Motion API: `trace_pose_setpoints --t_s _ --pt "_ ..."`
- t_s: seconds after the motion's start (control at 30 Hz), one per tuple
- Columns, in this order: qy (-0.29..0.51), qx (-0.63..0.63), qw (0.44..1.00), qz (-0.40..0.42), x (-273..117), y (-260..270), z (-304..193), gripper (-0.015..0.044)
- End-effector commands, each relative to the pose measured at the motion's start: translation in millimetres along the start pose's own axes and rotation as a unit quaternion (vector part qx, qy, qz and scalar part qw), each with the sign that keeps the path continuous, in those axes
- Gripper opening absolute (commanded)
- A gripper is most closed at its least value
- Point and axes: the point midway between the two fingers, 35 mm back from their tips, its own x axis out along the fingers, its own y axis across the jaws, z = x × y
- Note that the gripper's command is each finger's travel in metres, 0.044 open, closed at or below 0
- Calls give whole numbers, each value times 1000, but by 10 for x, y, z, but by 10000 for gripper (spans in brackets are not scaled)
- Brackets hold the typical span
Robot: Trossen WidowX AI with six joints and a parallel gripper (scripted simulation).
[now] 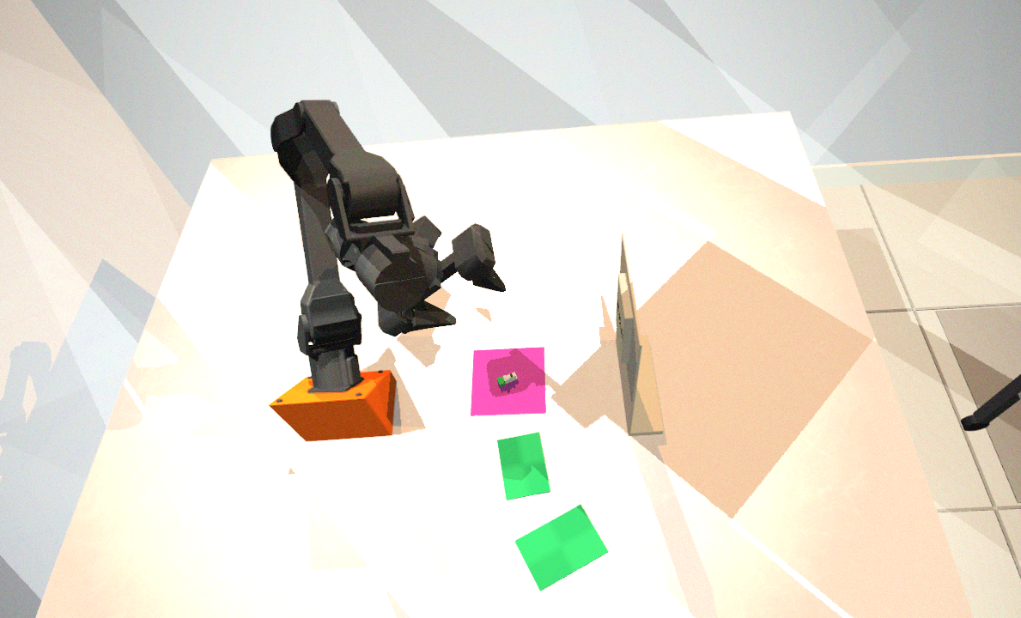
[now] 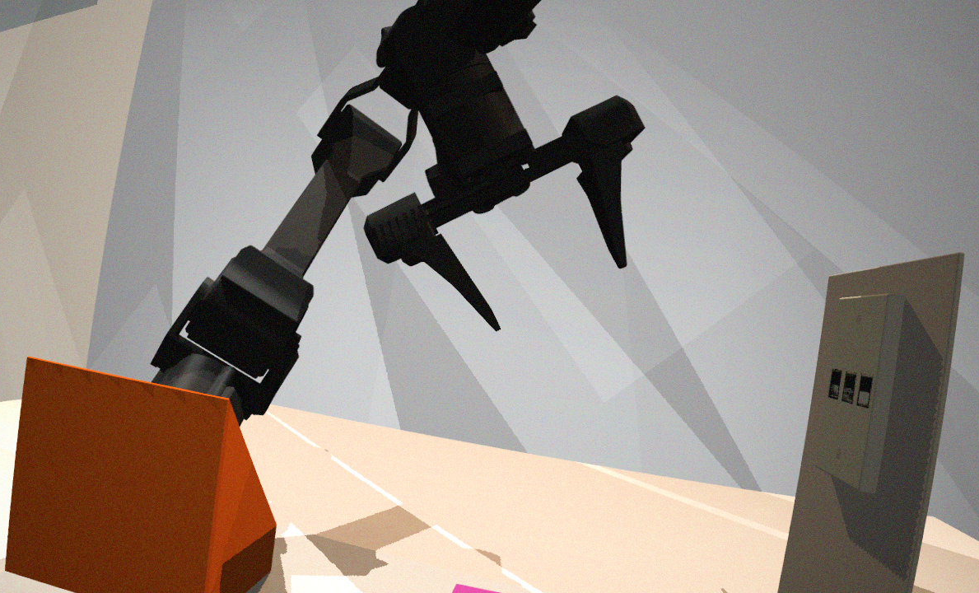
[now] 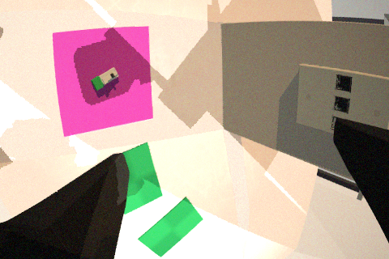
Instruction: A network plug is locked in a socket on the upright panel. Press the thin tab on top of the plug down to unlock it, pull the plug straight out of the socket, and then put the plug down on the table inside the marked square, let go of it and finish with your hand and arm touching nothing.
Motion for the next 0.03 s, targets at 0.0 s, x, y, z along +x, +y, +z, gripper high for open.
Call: trace_pose_setpoints --t_s 0.0 --pt "1 -1 1000 2 -2 5 -1 440"
